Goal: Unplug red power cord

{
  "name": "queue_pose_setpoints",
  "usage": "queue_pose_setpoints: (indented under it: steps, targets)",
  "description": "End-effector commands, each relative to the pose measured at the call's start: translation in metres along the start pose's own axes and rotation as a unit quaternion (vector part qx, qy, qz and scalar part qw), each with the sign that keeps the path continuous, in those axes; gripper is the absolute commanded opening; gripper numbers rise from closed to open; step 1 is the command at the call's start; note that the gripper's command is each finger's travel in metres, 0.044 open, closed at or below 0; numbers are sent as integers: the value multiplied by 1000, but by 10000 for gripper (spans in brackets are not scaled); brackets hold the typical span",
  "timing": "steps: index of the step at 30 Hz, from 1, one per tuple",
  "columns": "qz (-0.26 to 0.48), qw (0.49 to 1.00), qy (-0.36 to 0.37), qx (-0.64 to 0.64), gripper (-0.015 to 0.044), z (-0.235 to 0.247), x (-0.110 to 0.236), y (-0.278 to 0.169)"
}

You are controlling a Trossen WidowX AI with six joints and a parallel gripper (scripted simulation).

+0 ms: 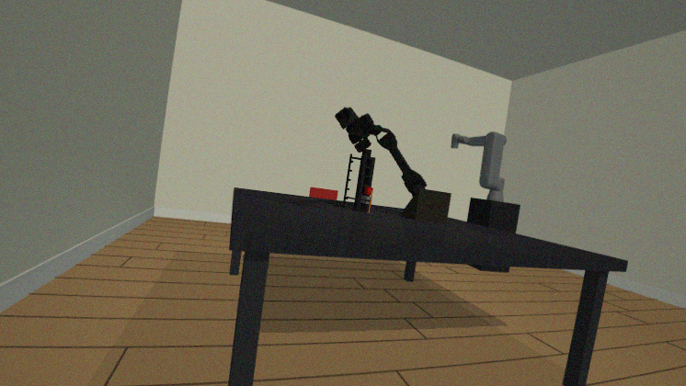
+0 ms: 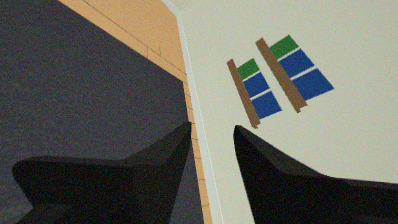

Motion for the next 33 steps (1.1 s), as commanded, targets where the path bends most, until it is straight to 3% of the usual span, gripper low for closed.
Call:
queue_pose_setpoints:
  steps: [1,9,16,33]
  targets:
    - [67,980,163,-94,160,58,4,3]
    - [220,890,364,-165,160,131,39,5]
    - [378,782,476,-138,160,172,90,2]
    - [396,769,484,-129,160,174,100,-1]
Point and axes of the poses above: the point midway between the two fingers, 35 mm back from their tips, its own x axis back along the fingers, its own z axis across the jaws, y = z × x, the point moved 7 cm from there along x, back along the fingers, and after that the axes turned 10 degrees about x, right-handed, at the moved point
